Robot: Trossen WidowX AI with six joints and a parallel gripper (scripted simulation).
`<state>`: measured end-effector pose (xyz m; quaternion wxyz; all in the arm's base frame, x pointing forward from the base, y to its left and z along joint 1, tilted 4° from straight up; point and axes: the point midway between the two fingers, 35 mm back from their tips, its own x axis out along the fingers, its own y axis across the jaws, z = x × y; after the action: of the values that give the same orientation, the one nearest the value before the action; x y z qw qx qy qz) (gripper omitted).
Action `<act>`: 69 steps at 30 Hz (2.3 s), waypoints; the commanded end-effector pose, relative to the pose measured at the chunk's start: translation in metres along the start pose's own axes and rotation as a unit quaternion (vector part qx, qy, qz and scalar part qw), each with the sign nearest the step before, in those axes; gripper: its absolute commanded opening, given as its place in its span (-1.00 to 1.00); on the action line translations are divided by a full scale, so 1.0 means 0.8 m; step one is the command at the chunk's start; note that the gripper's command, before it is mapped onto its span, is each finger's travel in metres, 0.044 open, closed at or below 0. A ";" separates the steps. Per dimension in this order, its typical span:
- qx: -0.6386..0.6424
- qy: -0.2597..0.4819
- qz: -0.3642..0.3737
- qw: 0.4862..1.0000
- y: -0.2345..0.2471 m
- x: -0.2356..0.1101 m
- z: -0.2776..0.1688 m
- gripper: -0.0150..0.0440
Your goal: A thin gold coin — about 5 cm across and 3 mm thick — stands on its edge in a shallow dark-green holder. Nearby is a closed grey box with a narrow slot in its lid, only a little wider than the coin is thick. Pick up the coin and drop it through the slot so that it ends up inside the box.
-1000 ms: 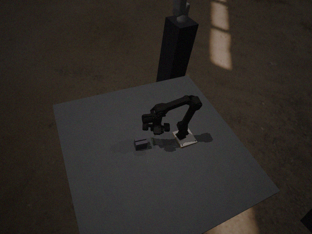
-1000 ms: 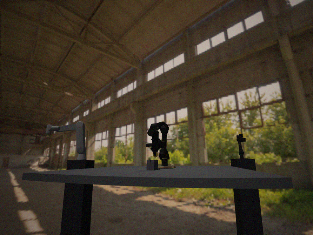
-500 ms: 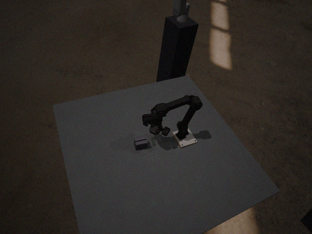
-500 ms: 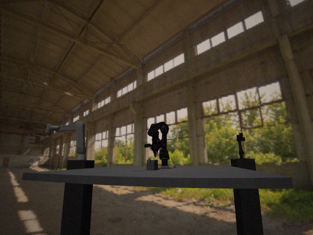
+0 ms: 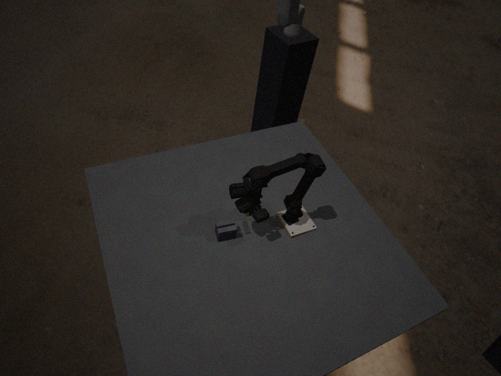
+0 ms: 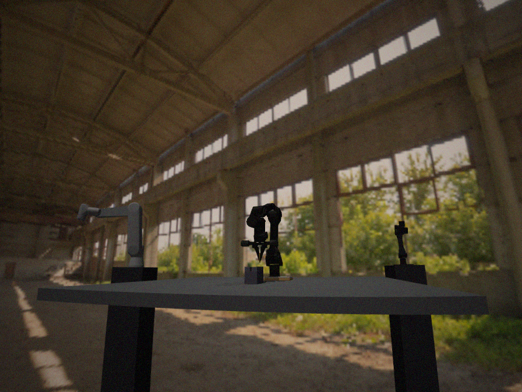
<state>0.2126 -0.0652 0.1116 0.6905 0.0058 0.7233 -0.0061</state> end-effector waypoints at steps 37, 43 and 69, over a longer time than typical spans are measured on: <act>0.122 -0.002 -0.001 0.993 -0.012 -0.008 0.082 -0.49; 0.121 -0.002 -0.001 0.993 -0.014 -0.007 0.100 -0.49; 0.120 -0.004 -0.001 0.993 -0.018 -0.002 0.136 -0.49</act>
<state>0.3213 -0.0810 0.1081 0.6873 0.0879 0.7149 -0.0938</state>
